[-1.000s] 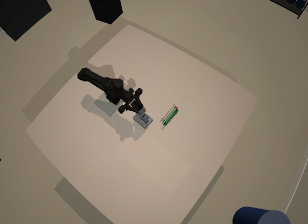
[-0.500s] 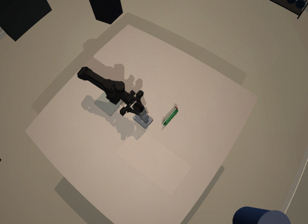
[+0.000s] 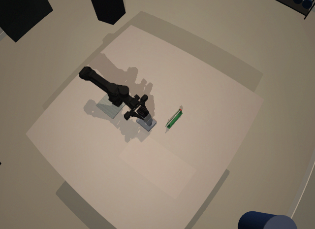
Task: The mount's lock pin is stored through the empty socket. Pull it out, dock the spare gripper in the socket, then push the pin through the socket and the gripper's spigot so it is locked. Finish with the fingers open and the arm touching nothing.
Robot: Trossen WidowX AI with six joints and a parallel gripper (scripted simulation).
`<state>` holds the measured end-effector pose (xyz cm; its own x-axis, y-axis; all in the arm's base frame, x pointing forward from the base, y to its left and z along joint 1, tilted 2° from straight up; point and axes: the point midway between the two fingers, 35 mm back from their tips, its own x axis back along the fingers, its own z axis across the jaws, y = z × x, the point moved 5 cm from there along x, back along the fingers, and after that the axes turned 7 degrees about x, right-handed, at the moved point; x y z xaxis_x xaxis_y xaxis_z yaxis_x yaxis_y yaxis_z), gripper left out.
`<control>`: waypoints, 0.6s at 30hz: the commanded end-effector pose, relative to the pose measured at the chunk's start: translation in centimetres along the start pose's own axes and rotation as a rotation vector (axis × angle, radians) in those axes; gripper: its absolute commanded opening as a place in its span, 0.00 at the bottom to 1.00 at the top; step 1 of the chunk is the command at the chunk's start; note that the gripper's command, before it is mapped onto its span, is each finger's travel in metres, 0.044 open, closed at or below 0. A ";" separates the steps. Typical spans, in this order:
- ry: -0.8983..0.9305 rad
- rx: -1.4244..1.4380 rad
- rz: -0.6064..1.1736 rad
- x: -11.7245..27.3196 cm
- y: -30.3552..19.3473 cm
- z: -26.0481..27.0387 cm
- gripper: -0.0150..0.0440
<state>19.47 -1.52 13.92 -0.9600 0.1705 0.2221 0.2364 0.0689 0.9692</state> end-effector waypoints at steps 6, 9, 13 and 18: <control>-0.001 -0.002 -0.010 -0.2 -0.1 0.0 0.25; -0.001 -0.002 -0.010 -0.2 -0.1 0.0 0.25; -0.001 -0.002 -0.010 -0.2 -0.1 0.0 0.25; -0.001 -0.002 -0.010 -0.2 -0.1 0.0 0.43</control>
<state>19.65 -1.55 13.74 -0.9623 0.1709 0.2117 0.2260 0.0688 0.9717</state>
